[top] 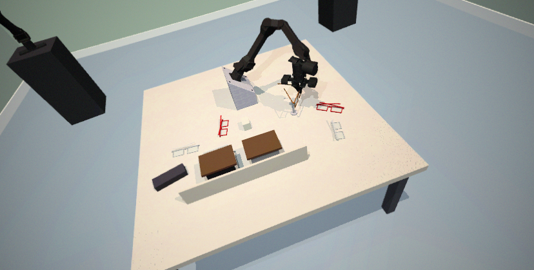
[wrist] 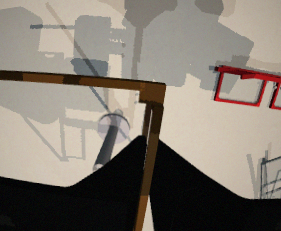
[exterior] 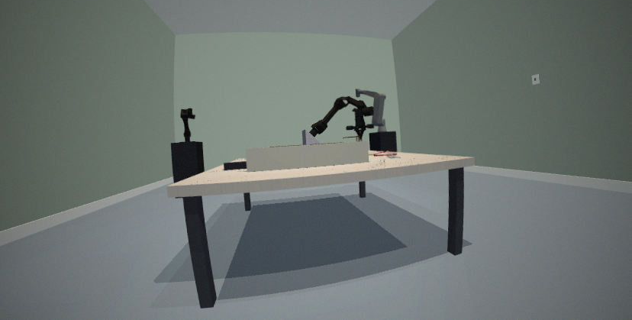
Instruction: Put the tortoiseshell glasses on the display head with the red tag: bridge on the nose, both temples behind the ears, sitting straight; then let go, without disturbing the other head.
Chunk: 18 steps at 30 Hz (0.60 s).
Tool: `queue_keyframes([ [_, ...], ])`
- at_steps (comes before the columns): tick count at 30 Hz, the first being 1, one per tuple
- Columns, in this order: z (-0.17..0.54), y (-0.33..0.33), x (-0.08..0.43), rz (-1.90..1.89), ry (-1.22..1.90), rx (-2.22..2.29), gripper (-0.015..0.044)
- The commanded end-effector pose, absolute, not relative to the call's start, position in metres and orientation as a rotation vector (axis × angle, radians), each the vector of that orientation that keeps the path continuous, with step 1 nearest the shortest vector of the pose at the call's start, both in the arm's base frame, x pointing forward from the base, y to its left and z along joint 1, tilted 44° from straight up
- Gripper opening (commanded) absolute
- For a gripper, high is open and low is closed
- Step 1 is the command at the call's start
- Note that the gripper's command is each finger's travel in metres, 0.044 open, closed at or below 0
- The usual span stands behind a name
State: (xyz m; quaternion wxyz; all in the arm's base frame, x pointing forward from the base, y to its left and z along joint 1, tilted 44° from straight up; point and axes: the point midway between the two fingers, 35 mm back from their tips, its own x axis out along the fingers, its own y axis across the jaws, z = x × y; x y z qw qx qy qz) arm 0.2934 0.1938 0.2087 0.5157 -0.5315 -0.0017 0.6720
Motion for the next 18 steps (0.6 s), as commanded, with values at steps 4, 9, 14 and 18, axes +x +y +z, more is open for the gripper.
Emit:
queue_keyframes([
  [4, 0.208, 0.199, 0.295, 1.606, -0.001, -1.278, 0.0],
  [9, 0.19, 0.217, 0.299, 1.607, -0.002, -1.278, 0.0],
  [14, 0.171, 0.236, 0.3, 1.606, -0.004, -1.275, 0.0],
  [18, 0.171, 0.237, 0.3, 1.606, -0.004, -1.275, 0.0],
])
